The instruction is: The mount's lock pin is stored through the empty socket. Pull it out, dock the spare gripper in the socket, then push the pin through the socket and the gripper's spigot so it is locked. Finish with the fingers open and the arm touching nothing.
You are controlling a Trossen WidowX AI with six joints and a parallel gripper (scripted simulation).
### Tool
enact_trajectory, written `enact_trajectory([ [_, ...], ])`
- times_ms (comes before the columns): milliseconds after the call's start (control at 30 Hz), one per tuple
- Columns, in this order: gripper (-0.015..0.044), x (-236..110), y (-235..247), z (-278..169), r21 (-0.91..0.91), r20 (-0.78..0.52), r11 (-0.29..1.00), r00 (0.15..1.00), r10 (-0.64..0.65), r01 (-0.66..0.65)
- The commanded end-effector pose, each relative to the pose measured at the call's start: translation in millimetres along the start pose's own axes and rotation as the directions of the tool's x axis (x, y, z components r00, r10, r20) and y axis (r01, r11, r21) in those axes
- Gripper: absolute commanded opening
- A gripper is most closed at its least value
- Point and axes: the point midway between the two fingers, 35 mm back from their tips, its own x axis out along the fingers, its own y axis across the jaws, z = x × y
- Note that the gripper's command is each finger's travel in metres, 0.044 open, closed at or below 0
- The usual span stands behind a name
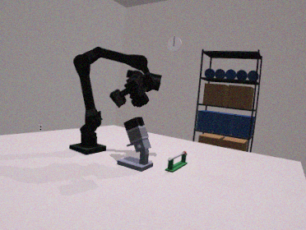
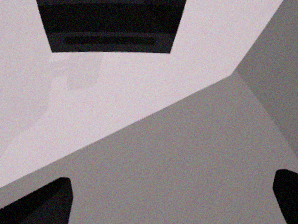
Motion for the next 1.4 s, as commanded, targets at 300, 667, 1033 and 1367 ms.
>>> enact_trajectory([
  [300, 0.0361, -15, -7, 10, 0.004, 0.055, 0.999, 0.998, -0.043, 0.043],
  [667, 0.018, -111, -5, 74, 0.036, 0.352, 0.976, 0.911, -0.212, 0.214],
  [1033, 0.018, -94, -39, 108, -0.083, 0.363, 0.997, 0.931, 0.032, -0.002],
  [1367, 0.018, -10, -109, 168, -0.273, 0.459, 0.911, 0.79, 0.407, -0.31],
])
